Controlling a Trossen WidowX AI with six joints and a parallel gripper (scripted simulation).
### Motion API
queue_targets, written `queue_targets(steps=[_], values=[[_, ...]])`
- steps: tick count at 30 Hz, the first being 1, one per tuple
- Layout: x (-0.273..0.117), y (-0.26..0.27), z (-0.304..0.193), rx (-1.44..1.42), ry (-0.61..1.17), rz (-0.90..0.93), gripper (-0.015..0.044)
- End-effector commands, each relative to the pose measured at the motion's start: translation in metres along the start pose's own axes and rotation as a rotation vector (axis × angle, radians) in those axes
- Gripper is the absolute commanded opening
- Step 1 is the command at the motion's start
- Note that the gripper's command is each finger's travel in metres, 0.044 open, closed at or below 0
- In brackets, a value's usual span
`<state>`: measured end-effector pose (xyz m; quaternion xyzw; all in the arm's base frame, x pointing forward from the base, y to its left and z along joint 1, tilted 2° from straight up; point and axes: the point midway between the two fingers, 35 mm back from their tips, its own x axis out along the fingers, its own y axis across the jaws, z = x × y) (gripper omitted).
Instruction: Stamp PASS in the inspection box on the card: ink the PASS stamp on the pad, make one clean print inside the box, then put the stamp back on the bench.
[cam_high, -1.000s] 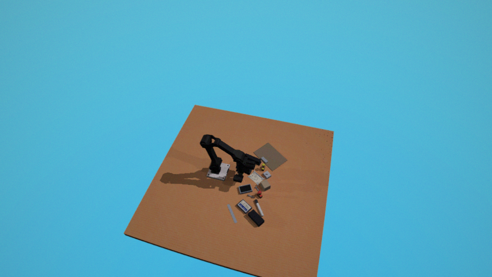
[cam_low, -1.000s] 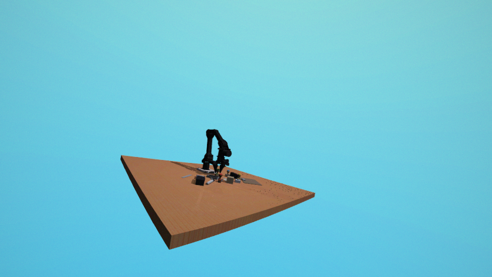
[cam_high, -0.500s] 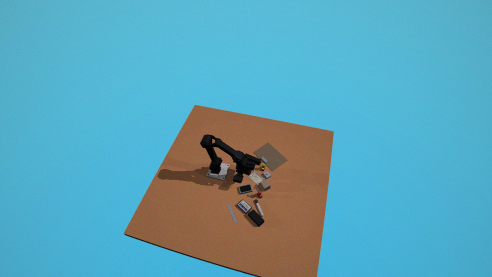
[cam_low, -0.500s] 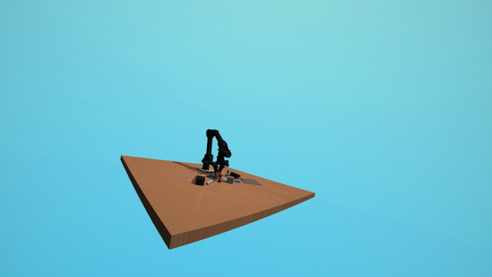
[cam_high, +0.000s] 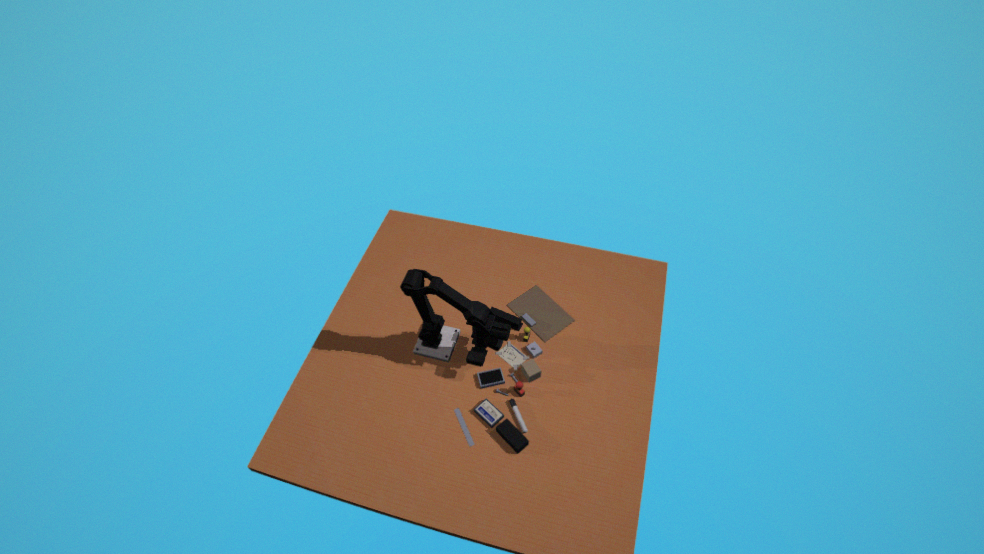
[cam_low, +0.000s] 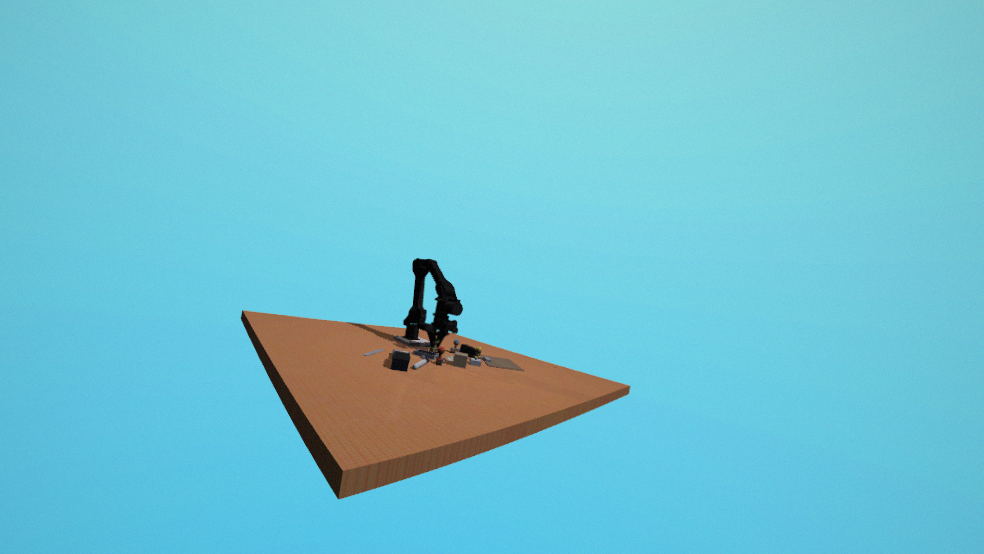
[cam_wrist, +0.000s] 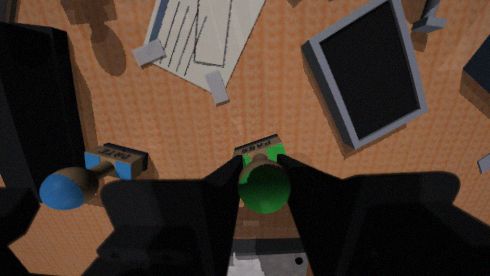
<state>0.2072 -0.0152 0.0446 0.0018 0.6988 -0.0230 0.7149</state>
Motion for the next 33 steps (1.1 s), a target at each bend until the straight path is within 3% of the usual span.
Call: queue_targets(steps=[1,33], values=[[-0.001,0.000,0.000,0.000,0.000,0.000,0.0009],[-0.016,0.000,0.002,0.000,-0.001,0.003,0.0000]])
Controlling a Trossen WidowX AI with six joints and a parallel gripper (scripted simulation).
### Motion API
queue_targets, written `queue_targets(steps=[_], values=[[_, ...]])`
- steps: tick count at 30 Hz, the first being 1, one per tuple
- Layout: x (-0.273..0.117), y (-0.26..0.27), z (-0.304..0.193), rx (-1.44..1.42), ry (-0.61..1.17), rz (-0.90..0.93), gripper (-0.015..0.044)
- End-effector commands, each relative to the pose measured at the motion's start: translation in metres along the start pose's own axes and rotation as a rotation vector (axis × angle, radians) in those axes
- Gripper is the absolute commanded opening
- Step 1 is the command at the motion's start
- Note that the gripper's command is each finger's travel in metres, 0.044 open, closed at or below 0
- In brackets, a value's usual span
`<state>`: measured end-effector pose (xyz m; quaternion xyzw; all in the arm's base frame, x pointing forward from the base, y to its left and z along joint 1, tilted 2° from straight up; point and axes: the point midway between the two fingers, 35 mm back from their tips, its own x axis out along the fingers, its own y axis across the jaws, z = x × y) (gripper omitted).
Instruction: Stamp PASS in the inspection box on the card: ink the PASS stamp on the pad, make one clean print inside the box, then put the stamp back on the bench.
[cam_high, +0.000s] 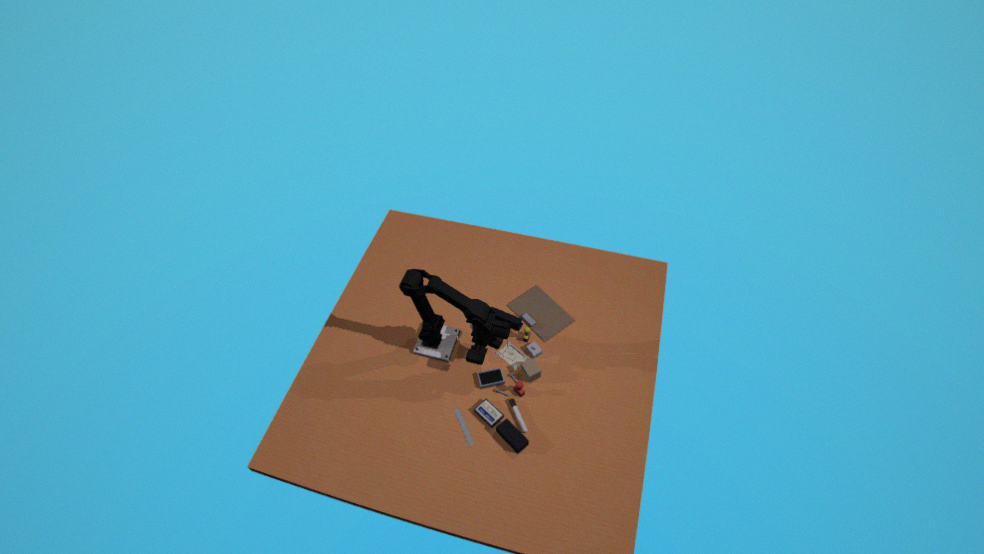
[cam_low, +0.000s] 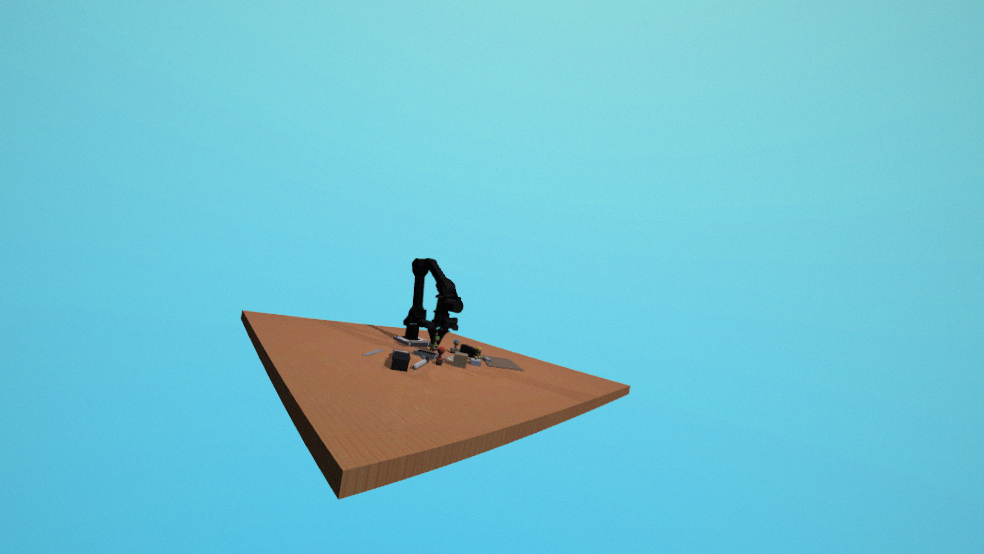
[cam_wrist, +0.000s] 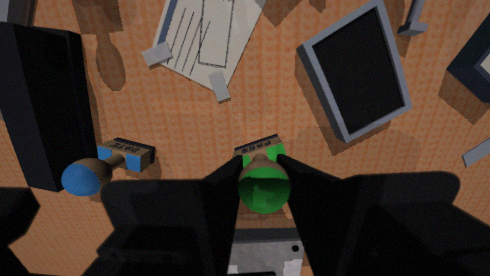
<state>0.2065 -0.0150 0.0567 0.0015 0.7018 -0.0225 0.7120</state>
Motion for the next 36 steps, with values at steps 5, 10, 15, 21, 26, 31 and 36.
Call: queue_targets(steps=[5,10,15,21,26,31,36], values=[[-0.006,0.000,0.003,0.001,-0.009,0.003,0.0000],[-0.009,0.000,0.003,0.001,-0.009,0.003,0.0000],[-0.011,0.000,0.003,0.001,-0.009,0.004,0.0000],[-0.014,0.000,0.003,0.001,-0.009,0.004,0.0000],[-0.016,0.001,0.003,0.001,-0.009,0.005,0.0000],[-0.019,0.001,0.004,0.001,-0.009,0.005,0.0000],[-0.021,0.001,0.004,0.001,-0.009,0.006,0.0000]])
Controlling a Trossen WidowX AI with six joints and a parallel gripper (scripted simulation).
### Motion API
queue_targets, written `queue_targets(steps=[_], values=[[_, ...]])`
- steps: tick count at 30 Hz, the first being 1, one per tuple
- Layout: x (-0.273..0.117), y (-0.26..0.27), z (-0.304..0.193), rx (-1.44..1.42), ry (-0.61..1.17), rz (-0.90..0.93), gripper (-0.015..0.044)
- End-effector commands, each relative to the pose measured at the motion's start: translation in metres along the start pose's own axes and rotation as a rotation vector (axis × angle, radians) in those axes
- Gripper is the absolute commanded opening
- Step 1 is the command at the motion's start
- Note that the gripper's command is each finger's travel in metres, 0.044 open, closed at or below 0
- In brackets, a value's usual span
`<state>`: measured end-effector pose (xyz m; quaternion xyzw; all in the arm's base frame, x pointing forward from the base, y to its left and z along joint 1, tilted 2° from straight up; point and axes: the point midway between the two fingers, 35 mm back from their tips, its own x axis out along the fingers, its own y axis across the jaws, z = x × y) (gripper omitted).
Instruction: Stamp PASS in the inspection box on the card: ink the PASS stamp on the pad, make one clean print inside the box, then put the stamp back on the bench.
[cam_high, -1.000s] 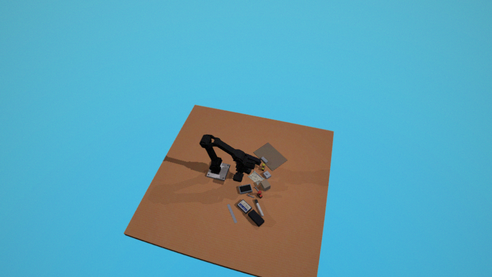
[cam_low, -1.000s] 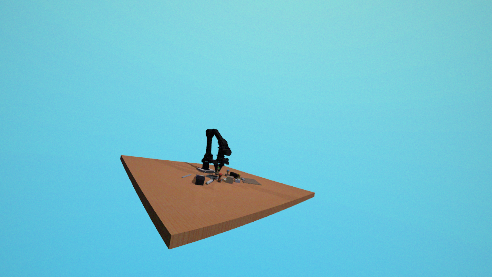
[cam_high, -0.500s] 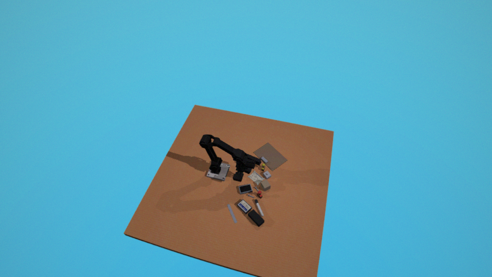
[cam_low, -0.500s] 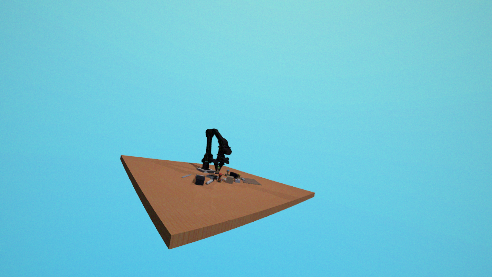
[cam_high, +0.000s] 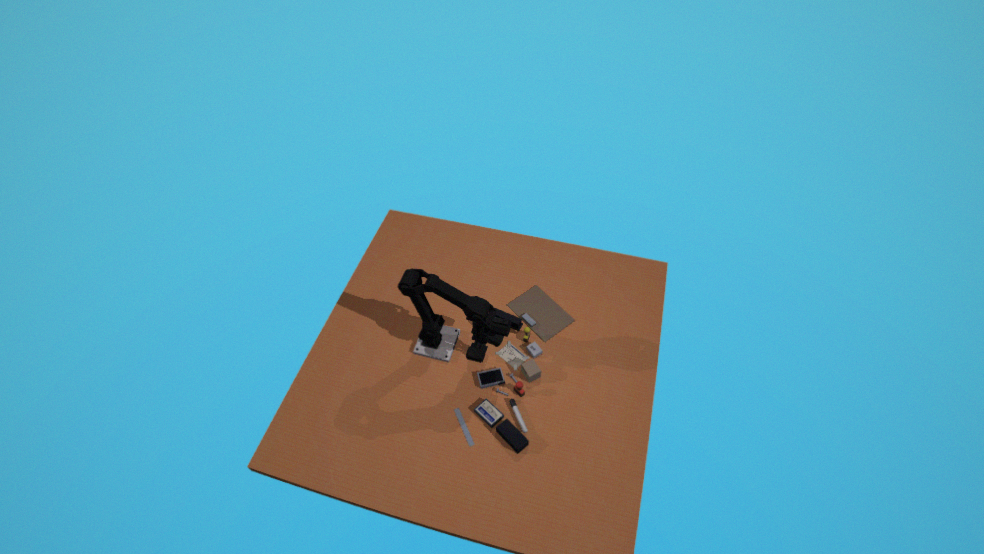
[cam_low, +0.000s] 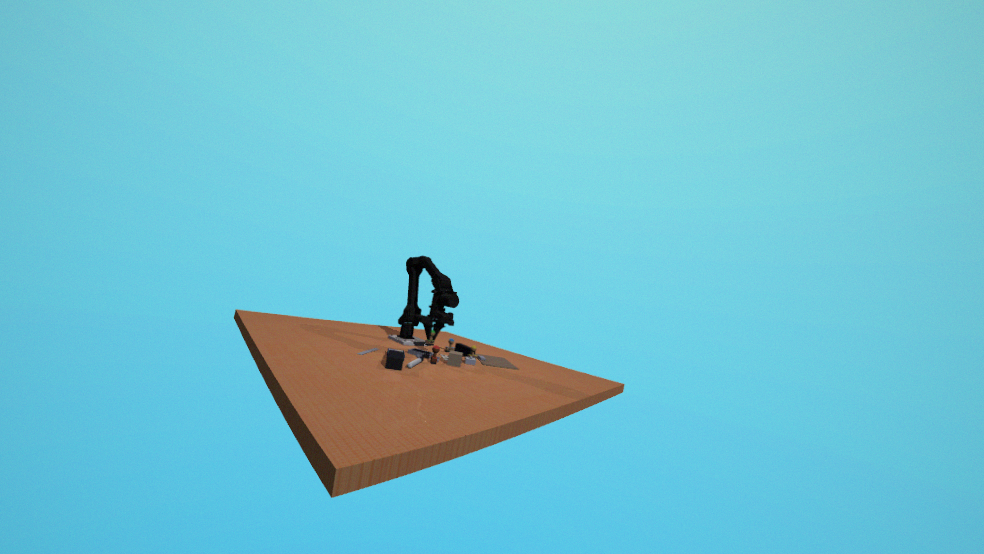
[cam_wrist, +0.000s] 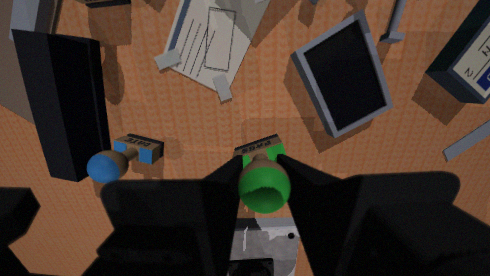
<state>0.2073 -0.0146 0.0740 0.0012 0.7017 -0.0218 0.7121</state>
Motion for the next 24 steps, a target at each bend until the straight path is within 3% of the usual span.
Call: queue_targets(steps=[1,24], values=[[-0.005,0.001,0.002,0.003,-0.009,0.005,0.0000],[-0.016,0.001,0.002,0.003,-0.009,0.007,0.0000]])
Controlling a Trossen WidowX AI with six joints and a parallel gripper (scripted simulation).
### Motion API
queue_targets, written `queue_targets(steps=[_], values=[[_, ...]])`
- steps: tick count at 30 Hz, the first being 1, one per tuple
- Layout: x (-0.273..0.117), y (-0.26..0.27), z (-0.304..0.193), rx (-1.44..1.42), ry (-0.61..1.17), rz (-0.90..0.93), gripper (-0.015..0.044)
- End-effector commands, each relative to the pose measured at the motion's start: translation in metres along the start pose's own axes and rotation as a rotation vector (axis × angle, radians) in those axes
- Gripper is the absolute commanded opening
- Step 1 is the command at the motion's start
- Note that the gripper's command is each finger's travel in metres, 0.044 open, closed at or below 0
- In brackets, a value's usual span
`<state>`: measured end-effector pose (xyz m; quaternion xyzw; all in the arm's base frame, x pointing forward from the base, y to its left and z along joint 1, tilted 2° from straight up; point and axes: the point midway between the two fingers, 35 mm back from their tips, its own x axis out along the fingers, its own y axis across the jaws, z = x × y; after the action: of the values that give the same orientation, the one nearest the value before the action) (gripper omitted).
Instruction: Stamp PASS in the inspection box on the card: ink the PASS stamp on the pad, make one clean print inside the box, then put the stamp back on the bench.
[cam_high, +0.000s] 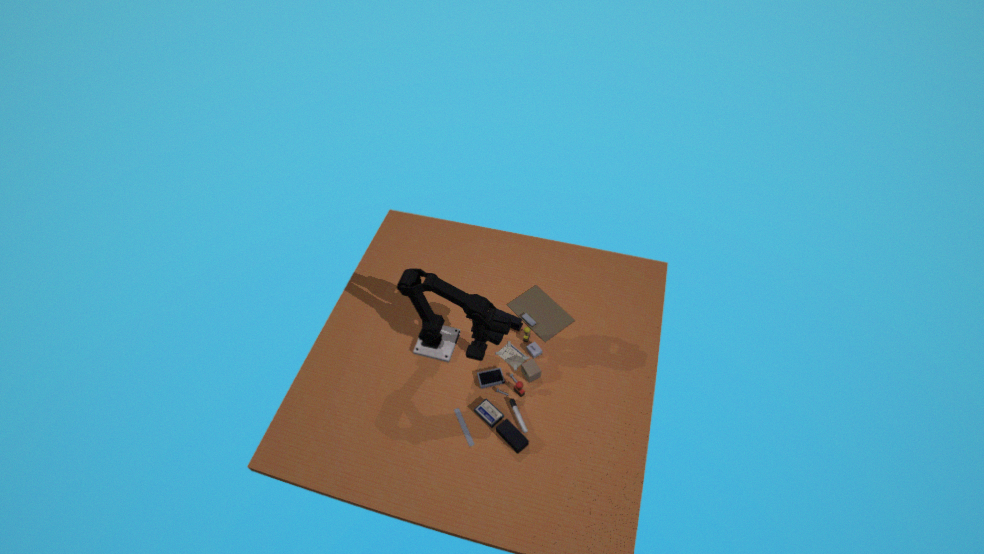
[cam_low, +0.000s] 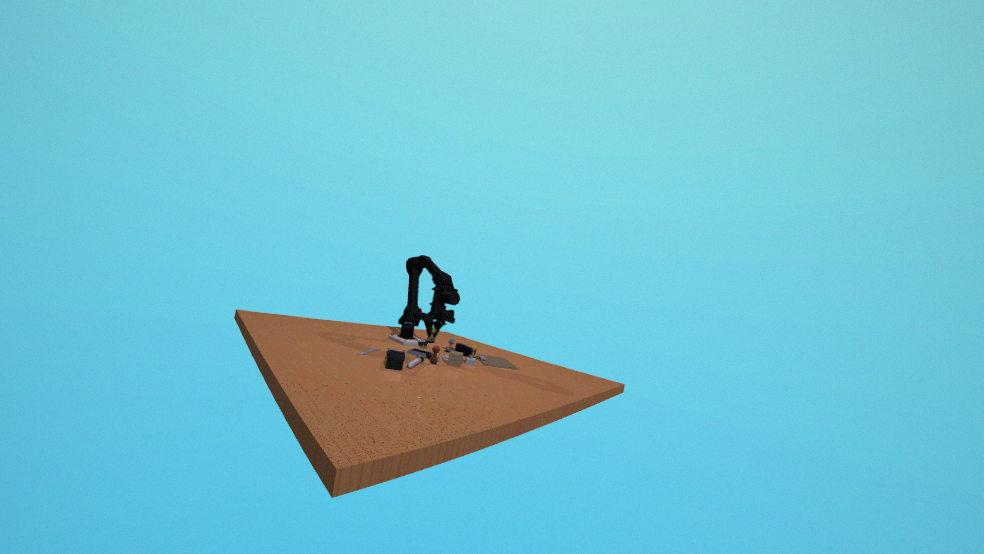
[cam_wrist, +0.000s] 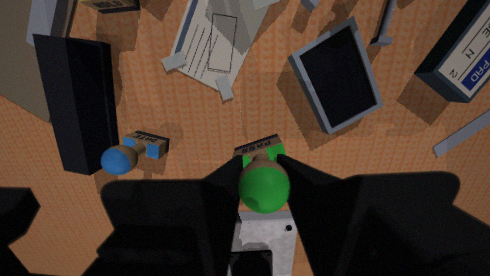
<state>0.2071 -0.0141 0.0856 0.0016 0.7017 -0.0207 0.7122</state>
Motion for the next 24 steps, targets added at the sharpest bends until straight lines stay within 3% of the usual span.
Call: queue_targets(steps=[1,24], values=[[-0.005,0.001,0.002,0.004,-0.009,0.005,0.0000],[-0.016,0.001,0.001,0.004,-0.009,0.007,0.0000]])
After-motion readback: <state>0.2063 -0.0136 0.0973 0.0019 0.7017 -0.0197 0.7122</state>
